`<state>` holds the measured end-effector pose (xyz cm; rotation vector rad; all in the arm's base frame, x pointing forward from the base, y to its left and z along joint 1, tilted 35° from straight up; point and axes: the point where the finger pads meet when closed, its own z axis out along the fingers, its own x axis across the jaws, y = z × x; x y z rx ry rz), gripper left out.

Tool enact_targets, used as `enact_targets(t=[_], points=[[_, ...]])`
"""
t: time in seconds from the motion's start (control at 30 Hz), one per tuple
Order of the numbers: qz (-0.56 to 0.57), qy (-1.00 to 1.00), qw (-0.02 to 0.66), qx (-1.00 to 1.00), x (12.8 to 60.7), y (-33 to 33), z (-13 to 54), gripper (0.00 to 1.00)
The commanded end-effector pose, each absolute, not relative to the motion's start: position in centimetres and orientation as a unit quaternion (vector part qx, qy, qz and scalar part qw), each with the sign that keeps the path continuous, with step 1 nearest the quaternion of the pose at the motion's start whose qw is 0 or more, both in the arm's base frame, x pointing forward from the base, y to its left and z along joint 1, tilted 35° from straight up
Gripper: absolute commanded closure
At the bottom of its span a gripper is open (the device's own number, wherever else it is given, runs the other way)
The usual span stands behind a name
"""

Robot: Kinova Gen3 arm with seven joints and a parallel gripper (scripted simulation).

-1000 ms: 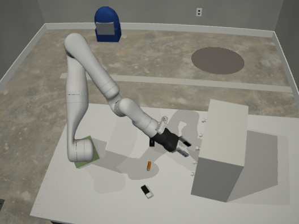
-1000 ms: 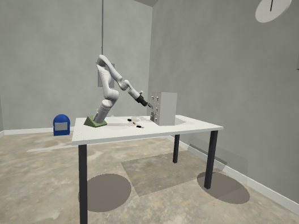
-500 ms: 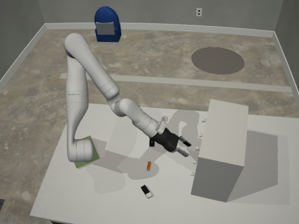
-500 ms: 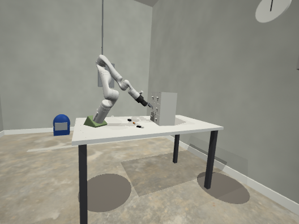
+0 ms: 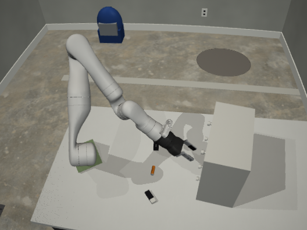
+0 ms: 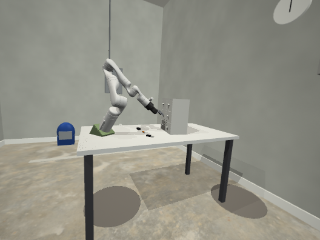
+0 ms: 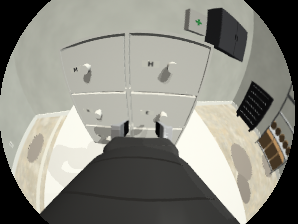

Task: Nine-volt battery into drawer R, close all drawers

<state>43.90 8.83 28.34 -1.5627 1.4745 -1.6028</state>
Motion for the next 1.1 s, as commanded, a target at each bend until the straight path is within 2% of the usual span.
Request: enact_targets(t=[0.0, 1.07], points=[[-0.582, 0.535, 0.229, -0.568, 43.91, 8.87, 28.37, 0.0], [-0.58, 0.539, 0.226, -0.568, 43.79, 8.9, 28.49, 0.0]])
